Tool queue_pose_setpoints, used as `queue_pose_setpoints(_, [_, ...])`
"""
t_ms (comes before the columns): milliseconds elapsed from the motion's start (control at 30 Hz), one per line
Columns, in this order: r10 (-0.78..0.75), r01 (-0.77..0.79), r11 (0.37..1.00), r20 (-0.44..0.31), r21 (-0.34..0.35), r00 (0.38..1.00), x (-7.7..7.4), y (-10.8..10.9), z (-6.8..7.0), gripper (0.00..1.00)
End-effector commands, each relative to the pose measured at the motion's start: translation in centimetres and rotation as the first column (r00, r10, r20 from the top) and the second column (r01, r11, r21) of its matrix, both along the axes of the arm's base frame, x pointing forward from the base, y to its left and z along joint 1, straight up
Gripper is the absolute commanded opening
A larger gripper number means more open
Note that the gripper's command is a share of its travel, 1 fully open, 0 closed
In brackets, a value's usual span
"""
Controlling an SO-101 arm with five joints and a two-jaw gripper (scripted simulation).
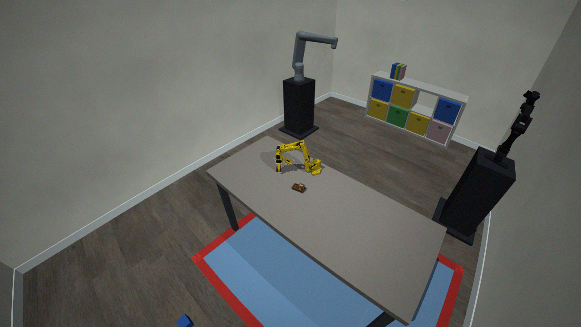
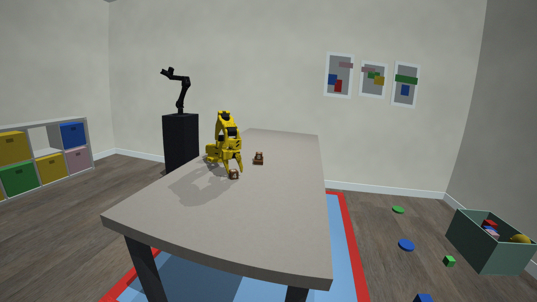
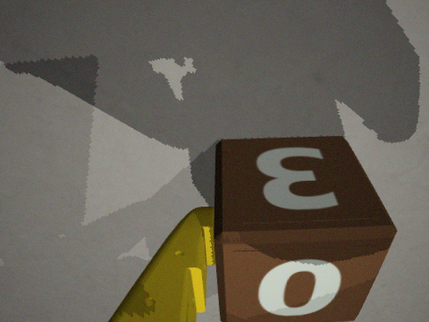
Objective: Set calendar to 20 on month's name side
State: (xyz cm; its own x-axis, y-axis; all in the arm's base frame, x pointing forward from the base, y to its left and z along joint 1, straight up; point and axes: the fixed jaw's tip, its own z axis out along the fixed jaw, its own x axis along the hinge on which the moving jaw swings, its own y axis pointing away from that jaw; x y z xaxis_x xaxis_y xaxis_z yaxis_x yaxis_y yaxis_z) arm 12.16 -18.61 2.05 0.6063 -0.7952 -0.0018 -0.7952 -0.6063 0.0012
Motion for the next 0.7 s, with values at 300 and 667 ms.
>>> queue_pose_setpoints(300, [-0.004,0.004,1.0,0.018,-0.024,1.0,0.0,-0.4,0.4,0.36])
queue_pose_setpoints(667, [-0.004,0.004,1.0,0.023,-0.031,1.0,0.1,-0.6,2.0,0.36])
